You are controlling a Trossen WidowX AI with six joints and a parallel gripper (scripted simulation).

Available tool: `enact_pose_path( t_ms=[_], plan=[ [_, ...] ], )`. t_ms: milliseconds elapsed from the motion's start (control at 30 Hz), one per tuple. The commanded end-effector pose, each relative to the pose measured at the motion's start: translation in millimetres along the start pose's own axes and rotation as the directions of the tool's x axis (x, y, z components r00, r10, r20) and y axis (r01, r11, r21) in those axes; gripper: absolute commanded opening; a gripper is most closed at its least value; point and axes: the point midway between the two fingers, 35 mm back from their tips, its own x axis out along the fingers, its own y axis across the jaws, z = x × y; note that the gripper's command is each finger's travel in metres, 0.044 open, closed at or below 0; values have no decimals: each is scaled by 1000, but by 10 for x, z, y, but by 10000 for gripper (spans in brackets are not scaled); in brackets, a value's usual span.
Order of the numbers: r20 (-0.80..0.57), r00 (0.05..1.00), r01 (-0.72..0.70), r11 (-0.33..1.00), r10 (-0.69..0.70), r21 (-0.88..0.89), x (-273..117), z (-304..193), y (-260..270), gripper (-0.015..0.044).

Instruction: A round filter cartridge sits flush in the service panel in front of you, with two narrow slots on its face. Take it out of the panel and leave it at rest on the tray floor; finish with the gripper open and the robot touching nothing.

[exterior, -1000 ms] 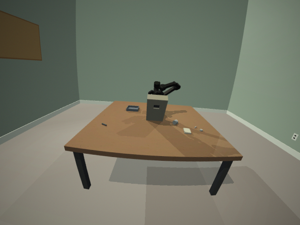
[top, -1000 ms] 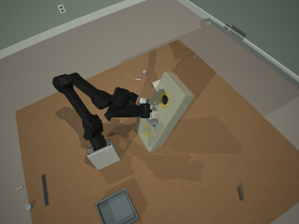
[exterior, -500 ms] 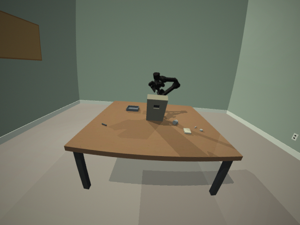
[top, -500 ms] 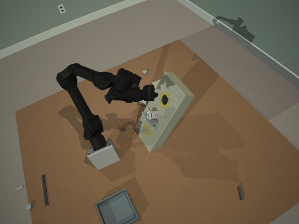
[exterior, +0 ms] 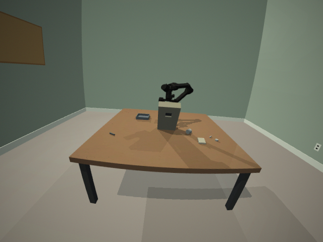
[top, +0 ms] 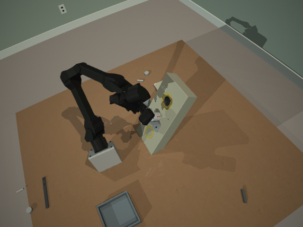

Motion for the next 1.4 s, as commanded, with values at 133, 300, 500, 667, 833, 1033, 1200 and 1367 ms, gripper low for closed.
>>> enact_pose_path(
  t_ms=[133, 300, 500, 667, 833, 1033, 1200, 1367],
  plan=[
    [-53, 999, 0, 996, 5, 86, 102, -137, 19, 305],
    [-54, 999, 1, 996, 3, 85, 184, -138, 13, 305],
    [-54, 999, 2, 996, 3, 85, 282, -141, 11, 305],
    [-53, 999, 1, 996, 3, 85, 363, -144, 13, 305],
    [-52, 999, 0, 996, 4, 84, 443, -148, 19, 305],
    [-50, 999, -2, 996, 7, 84, 538, -155, 31, 305],
    [-50, 999, -3, 996, 7, 85, 560, -157, 34, 305],
    [-42, 999, -6, 997, 9, 75, 541, -116, 40, 239]
  ],
)
